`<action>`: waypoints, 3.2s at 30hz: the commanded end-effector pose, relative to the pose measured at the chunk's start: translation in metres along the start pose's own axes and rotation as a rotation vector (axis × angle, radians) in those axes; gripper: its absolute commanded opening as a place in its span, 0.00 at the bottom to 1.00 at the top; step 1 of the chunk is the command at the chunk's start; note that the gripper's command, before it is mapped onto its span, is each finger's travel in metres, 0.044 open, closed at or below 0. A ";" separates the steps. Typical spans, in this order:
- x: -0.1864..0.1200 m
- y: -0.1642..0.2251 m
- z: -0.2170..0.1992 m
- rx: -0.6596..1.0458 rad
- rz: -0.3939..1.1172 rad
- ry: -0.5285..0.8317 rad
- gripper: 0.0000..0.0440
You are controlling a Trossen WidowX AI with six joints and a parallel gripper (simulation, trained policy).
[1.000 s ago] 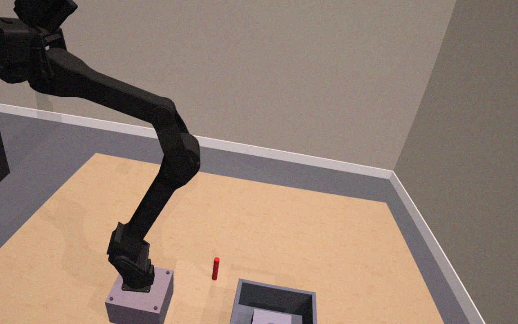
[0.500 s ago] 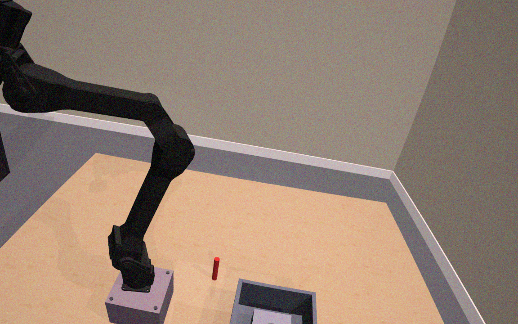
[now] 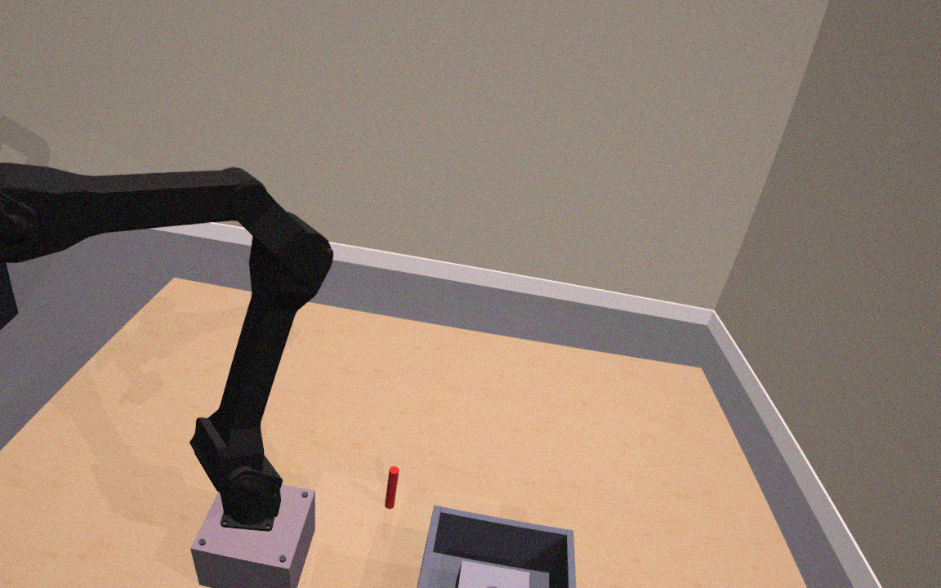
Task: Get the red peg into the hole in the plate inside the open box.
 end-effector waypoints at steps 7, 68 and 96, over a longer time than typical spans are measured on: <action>0.048 0.025 0.047 0.311 0.120 -0.110 1.00; -0.053 -0.087 0.454 0.406 1.175 -0.763 1.00; -0.246 -0.086 0.473 0.027 1.325 -0.721 1.00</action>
Point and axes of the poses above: the point midway between the two fingers, 35 mm back from their tips, its own x axis out along the fingers, its own z axis across the jaws, y = z × x, the point moved 9 cm from there along -x, back along the fingers, and after that the axes turned 13 degrees about x, right-handed, at the moved point
